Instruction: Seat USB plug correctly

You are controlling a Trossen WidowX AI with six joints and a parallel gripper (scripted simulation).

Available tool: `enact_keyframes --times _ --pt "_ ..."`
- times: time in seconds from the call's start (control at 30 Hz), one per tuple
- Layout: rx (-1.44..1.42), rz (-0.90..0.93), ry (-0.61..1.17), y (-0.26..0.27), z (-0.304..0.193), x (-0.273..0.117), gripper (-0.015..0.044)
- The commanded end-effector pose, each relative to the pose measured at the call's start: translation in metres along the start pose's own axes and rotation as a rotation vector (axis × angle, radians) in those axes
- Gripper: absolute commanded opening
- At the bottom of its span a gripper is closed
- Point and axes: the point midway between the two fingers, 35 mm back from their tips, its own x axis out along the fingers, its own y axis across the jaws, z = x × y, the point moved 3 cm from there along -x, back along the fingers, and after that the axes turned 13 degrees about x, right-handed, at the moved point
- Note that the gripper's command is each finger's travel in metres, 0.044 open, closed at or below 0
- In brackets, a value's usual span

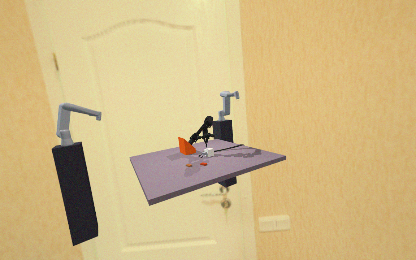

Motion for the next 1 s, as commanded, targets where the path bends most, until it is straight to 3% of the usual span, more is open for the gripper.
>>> enact_keyframes --times 0.0,0.97 --pt "-0.098 0.0 0.001 -0.0002 -0.0003 0.0002 0.0" --pt "-0.857 0.0 0.001 -0.0002 -0.0003 0.0002 0.0"
